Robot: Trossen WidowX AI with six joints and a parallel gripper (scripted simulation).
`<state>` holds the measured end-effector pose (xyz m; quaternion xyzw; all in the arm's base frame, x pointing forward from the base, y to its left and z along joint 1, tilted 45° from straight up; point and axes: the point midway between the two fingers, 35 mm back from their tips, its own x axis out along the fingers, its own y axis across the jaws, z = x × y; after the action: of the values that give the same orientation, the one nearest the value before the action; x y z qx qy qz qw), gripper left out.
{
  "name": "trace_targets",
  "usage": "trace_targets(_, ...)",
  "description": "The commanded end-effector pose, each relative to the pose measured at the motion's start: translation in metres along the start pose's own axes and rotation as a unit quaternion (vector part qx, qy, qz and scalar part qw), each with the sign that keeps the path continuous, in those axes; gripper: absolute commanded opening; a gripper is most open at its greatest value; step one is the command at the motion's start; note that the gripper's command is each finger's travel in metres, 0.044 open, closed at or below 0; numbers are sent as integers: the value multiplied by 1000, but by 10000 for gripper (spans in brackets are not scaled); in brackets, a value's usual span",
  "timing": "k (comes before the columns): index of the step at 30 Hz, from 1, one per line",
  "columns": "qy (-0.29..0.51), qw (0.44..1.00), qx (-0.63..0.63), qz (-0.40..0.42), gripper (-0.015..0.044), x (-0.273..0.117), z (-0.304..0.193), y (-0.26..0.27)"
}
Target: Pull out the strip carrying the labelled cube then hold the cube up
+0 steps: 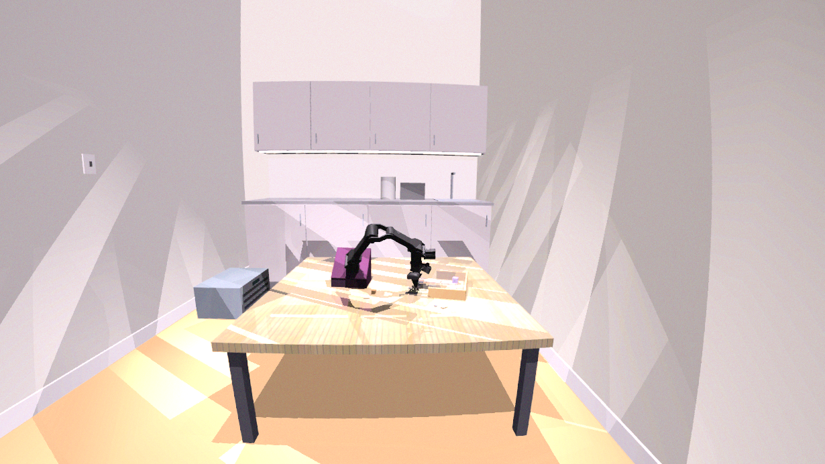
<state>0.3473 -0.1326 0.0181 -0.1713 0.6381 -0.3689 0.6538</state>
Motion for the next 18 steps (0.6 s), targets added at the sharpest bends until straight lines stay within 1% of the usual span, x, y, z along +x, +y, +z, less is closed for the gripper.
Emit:
trace_targets(1, 5, 1000, -4, -3, 0, 8, -4, -1)
trace_targets(8, 5, 1000, -4, -4, 0, 18, -6, -2)
trace_targets(18, 5, 1000, -4, -4, 0, 19, -6, -2)
